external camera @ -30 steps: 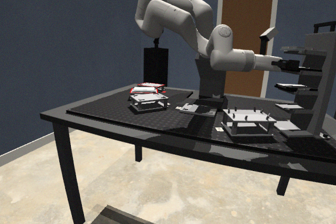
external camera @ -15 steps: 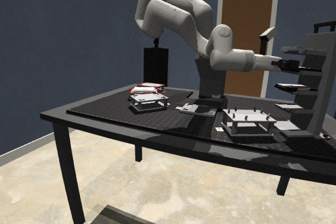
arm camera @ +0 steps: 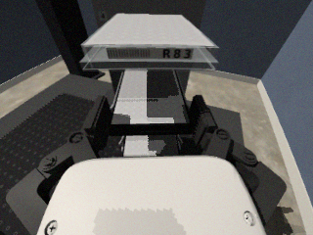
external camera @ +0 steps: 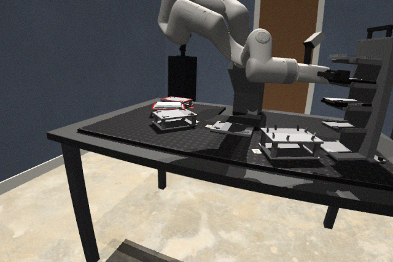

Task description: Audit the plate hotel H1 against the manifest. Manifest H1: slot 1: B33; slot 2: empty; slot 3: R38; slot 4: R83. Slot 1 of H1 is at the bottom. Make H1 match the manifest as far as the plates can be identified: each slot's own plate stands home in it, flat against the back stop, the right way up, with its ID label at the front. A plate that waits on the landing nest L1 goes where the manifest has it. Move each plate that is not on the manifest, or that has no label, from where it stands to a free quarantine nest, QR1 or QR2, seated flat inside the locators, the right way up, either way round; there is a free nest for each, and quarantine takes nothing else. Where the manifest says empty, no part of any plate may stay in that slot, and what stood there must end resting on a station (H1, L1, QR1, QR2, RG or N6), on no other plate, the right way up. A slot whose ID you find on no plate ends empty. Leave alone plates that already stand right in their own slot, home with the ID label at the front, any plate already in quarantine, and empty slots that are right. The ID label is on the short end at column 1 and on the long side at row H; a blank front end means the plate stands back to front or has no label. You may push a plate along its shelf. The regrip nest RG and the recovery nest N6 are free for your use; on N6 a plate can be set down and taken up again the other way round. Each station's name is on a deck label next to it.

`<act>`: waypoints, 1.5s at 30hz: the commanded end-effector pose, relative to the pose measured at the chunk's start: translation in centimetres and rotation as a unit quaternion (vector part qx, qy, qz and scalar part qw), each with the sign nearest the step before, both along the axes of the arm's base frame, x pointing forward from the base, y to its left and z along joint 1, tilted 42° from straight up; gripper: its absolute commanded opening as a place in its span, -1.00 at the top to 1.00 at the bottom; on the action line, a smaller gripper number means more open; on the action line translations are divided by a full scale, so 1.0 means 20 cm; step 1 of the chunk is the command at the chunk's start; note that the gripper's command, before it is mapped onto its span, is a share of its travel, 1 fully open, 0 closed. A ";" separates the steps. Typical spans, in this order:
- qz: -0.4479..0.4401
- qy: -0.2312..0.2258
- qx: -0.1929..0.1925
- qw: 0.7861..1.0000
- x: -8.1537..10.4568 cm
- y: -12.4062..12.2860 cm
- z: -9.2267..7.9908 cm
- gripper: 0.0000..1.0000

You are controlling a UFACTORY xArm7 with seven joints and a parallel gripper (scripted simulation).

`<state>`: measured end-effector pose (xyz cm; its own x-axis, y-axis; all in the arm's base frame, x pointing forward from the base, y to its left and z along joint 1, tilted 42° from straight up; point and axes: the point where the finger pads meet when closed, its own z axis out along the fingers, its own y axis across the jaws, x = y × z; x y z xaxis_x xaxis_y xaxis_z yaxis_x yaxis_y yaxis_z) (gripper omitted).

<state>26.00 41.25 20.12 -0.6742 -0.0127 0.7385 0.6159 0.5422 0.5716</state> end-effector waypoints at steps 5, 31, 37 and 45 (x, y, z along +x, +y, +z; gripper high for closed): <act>0.001 -0.001 0.000 1.000 -0.01 0.00 0.00 1.00; 0.001 -0.001 0.000 1.000 -0.01 0.00 0.01 1.00; 0.001 -0.001 0.000 1.000 0.00 -0.02 0.02 1.00; 0.001 -0.001 0.000 1.000 0.02 -0.07 0.04 1.00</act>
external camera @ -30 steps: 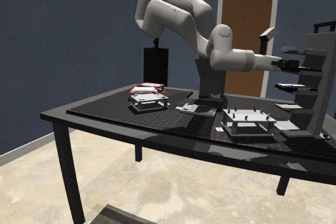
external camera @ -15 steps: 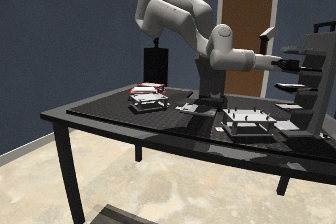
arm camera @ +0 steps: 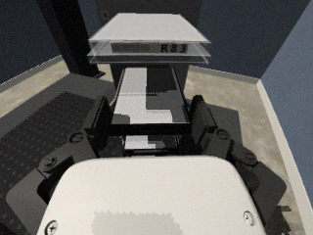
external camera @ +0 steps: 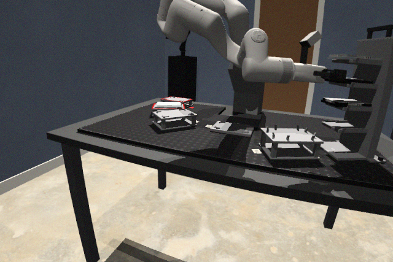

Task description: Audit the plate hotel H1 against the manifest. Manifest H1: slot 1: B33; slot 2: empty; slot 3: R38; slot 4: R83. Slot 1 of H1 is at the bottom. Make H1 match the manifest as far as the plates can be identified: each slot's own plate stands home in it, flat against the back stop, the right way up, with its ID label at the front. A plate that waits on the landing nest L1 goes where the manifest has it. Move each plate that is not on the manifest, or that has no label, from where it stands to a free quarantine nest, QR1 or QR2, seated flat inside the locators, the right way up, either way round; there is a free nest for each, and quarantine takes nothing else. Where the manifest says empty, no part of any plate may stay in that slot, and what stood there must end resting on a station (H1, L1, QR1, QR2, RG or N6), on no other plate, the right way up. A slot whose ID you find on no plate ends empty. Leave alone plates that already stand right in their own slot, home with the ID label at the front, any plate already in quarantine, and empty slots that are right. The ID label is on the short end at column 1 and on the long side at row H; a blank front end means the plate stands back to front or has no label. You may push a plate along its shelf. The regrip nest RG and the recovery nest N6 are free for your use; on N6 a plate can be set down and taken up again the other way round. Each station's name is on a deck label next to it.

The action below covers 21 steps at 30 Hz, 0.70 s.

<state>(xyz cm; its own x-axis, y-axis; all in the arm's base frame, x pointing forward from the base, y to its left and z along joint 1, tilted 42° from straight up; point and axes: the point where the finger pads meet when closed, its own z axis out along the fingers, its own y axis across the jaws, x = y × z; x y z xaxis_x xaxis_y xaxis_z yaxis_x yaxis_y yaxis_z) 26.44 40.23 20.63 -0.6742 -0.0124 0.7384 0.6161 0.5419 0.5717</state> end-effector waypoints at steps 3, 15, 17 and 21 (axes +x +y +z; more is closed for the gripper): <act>0.002 -0.001 0.000 1.000 0.01 -0.03 0.02 1.00; 0.001 -0.001 0.000 1.000 0.05 -0.12 0.05 1.00; 0.001 -0.001 0.000 1.000 0.05 -0.12 0.06 1.00; 0.001 -0.001 0.000 1.000 0.06 -0.14 0.07 1.00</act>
